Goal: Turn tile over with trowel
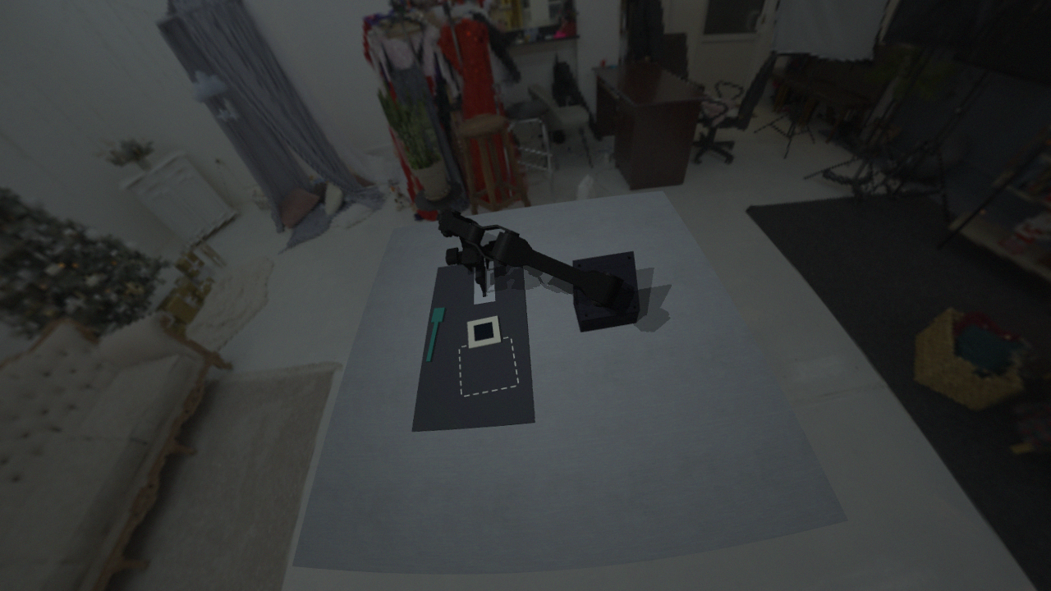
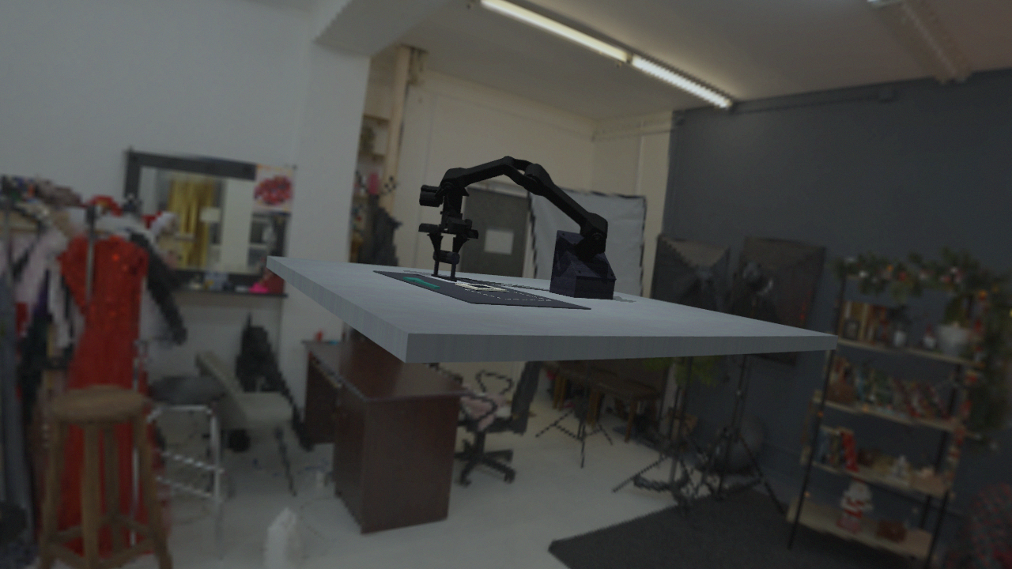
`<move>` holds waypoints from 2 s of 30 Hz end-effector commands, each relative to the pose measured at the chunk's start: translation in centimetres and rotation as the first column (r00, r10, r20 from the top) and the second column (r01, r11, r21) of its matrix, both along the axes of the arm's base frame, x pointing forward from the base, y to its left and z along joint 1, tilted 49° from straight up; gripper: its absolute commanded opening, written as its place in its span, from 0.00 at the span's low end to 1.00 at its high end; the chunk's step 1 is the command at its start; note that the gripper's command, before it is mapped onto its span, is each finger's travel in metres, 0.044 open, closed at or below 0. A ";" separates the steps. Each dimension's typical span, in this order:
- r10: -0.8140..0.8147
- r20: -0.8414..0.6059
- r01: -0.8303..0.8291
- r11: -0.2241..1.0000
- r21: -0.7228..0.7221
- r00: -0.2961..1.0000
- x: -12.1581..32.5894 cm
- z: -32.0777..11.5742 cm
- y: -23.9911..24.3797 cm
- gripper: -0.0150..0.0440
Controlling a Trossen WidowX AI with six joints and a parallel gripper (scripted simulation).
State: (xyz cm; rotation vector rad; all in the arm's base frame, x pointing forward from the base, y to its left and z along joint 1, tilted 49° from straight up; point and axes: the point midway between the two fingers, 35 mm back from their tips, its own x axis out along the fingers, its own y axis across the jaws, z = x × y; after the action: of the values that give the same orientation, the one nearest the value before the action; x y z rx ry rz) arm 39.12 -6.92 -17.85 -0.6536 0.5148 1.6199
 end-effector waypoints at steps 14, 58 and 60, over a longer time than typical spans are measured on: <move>-0.006 -0.005 0.006 1.000 0.004 1.000 -0.1 -0.1 0.1 0.47; -0.271 -0.288 0.262 0.963 -0.070 0.919 -0.1 -0.1 0.1 0.71; -0.271 -0.288 0.262 0.963 -0.070 0.919 -0.1 -0.1 0.1 0.71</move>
State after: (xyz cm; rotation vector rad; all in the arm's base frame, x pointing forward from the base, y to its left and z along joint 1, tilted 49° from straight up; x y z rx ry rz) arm 39.02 -6.83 -18.00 -0.3507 0.8118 1.4584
